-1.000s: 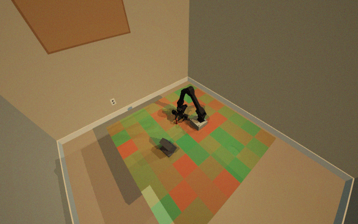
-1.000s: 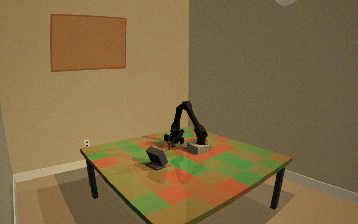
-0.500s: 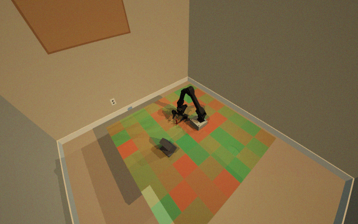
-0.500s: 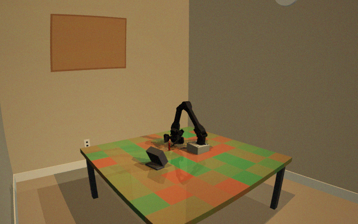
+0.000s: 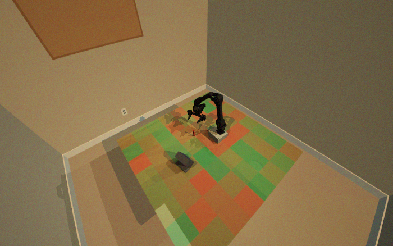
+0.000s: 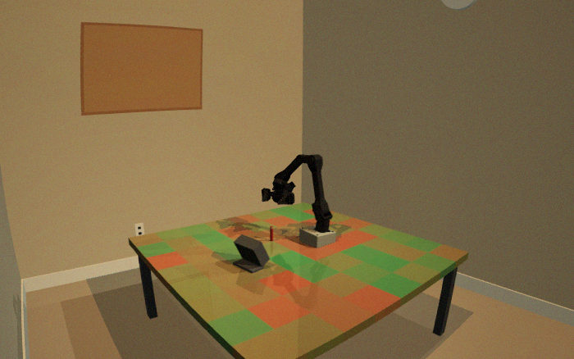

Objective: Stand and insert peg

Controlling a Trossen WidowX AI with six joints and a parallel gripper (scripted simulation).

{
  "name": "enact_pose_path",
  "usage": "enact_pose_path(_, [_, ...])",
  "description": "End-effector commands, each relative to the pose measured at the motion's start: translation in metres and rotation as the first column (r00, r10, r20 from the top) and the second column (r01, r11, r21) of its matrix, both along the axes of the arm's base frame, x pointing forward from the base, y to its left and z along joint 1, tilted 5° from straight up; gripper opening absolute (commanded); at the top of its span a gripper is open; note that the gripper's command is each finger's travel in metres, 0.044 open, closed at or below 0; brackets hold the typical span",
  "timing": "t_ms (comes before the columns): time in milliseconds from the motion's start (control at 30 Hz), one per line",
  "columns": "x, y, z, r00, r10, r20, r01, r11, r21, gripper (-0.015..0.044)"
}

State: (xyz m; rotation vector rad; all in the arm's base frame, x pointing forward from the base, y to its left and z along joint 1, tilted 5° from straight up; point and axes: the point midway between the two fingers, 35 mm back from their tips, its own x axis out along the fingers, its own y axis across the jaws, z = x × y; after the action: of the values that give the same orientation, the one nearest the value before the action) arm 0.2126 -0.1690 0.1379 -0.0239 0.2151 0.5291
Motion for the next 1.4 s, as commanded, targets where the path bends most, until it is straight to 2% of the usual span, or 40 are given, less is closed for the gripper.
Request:
enact_pose_path(0, [-0.001, 0.005, 0.016, 1.0, 0.0, -0.007, 0.0, 1.0, 0.016, 0.044])
enact_pose_path(100, [0.0, 0.007, 0.014, 1.0, 0.017, -0.023, -0.016, 1.0, 0.015, 0.044])
enact_pose_path(333, [0.001, 0.029, -0.004, 0.966, 0.166, -0.196, -0.168, 0.986, 0.009, 0.044])
enact_pose_path(733, [-0.002, 0.049, -0.035, 0.807, 0.289, -0.516, -0.354, 0.935, -0.03, 0.044])
enact_pose_path(1033, [0.001, 0.05, -0.052, 0.665, 0.235, -0.709, -0.439, 0.891, -0.116, 0.044])
enact_pose_path(1367, [0.005, 0.038, -0.064, 0.501, 0.019, -0.865, -0.473, 0.843, -0.256, 0.044])
